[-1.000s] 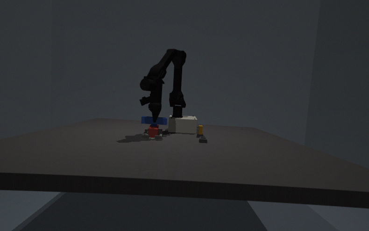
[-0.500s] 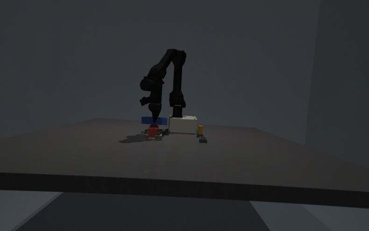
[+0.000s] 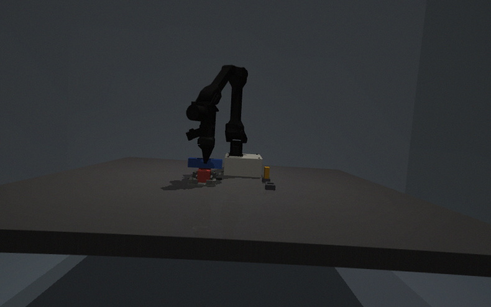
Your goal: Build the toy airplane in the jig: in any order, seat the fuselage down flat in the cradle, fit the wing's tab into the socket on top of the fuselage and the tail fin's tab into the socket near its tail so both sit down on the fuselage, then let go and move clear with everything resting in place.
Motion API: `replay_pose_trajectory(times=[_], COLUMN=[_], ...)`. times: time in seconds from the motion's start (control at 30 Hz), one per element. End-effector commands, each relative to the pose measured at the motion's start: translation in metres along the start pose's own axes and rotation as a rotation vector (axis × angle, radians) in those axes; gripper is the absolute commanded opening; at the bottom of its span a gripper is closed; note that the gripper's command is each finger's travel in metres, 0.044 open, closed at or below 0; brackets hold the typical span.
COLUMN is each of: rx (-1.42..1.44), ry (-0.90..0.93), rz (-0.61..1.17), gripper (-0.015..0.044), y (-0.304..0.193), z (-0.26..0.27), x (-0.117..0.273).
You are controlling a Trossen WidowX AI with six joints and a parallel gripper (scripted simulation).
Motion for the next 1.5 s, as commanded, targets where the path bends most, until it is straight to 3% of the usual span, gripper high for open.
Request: replay_pose_trajectory(times=[0.0, 0.13, 0.3, 0.53, 1.03, 1.47], rx=[0.000, -0.001, -0.005, 0.012, 1.415, 1.480], ry=[0.001, 0.001, 0.002, 0.003, 0.005, 0.005], rz=[0.000, 0.000, 0.004, 0.004, 0.002, 0.001], gripper=[0.0440, 0.0440, 0.0440, 0.0440, 0.0440, 0.0440], y=[0.000, 0.001, 0.001, 0.004, 0.005, 0.005], z=[0.000, 0.002, 0.000, 0.003, 0.004, 0.004], x=[0.000, 0.011, 0.083, 0.086, 0.083, 0.083])
Point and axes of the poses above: the point midway between the two fingers, 35 mm back from their tips, its own x axis back along the fingers, its own z axis across the jaws, y = z × x, the point moved 5 cm from there along x, back along the fingers, and after that the axes turned 5 degrees about -x, right-handed, at the moved point
